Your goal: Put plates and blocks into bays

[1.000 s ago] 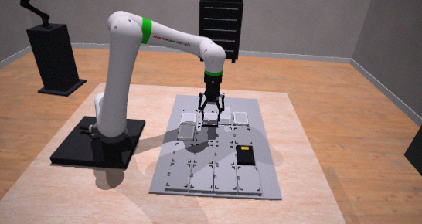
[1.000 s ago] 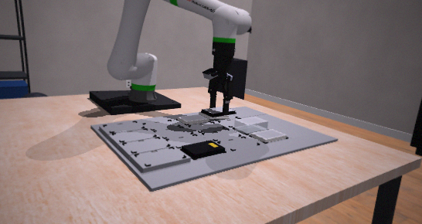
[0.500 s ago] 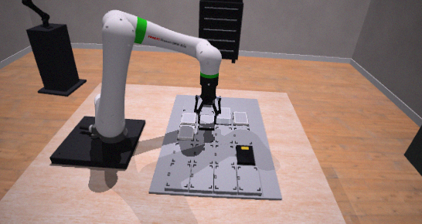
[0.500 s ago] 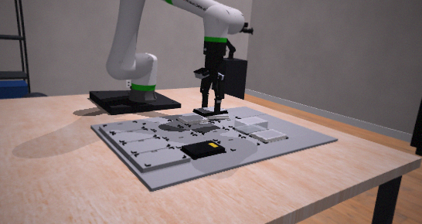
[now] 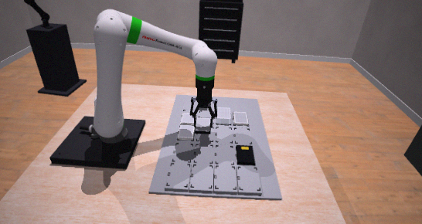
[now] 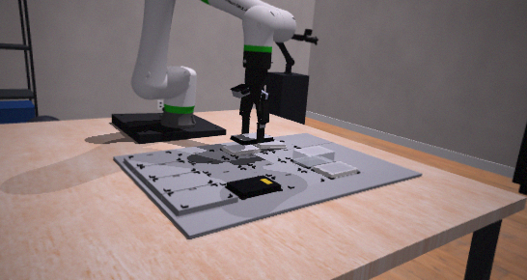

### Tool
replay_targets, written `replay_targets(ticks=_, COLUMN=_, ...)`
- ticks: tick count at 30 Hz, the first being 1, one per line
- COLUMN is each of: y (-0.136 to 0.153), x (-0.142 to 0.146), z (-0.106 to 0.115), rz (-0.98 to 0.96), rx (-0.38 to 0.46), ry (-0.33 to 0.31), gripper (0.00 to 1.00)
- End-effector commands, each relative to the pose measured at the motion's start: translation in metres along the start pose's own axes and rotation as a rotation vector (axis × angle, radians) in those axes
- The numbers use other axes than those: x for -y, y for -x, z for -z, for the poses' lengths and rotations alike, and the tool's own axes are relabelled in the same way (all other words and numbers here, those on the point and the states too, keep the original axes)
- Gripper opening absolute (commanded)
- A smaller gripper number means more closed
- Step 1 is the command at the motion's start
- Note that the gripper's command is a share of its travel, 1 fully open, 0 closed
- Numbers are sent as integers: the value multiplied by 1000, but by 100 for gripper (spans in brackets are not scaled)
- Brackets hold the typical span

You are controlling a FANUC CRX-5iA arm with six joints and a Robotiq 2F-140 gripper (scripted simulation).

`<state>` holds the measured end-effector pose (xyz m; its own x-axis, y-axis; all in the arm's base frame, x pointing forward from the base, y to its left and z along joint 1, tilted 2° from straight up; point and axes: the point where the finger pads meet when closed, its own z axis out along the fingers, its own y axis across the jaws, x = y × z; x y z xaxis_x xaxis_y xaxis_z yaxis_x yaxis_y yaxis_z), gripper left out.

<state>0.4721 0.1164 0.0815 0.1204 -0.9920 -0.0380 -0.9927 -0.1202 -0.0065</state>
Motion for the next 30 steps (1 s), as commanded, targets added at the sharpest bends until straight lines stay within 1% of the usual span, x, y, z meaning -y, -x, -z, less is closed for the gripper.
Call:
replay_targets(ticks=1, y=-5, x=-3, z=1, rz=0, rx=0, ry=-2, gripper=10)
replay_targets(ticks=30, y=-66, x=-42, z=1, rz=0, rx=0, ry=-2, gripper=10)
